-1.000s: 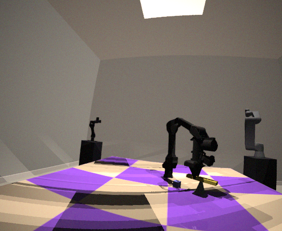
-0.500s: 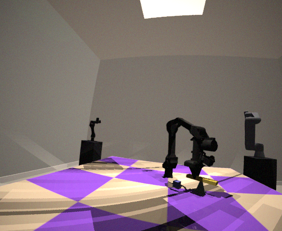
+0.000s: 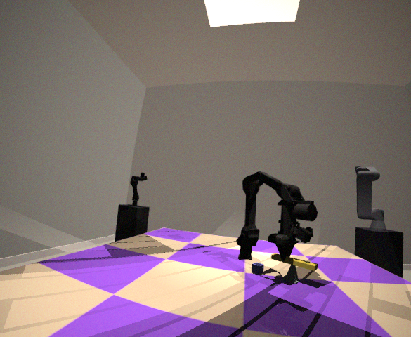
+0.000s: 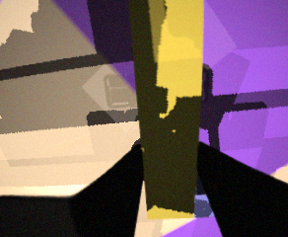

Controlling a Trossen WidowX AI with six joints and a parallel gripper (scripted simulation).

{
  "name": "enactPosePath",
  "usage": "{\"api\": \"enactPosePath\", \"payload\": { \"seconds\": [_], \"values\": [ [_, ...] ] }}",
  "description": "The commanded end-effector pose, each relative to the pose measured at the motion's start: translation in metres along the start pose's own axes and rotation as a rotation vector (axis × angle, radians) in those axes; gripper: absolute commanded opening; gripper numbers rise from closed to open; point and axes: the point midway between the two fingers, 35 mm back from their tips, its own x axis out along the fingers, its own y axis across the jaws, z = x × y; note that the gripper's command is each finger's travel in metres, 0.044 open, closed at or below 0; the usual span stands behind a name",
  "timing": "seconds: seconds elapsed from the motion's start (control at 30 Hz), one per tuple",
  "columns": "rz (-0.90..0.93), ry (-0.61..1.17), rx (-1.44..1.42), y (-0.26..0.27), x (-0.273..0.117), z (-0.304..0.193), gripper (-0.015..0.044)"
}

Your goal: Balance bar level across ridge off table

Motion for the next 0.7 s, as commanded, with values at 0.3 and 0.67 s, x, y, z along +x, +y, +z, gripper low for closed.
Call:
{"api": "enactPosePath", "payload": {
  "seconds": [0.3, 0.67],
  "values": [
    [0.0, 0.0, 0.0, 0.0, 0.0, 0.0, 0.0],
    [0.0, 0.0, 0.0, 0.0, 0.0, 0.0, 0.0158]
  ]
}}
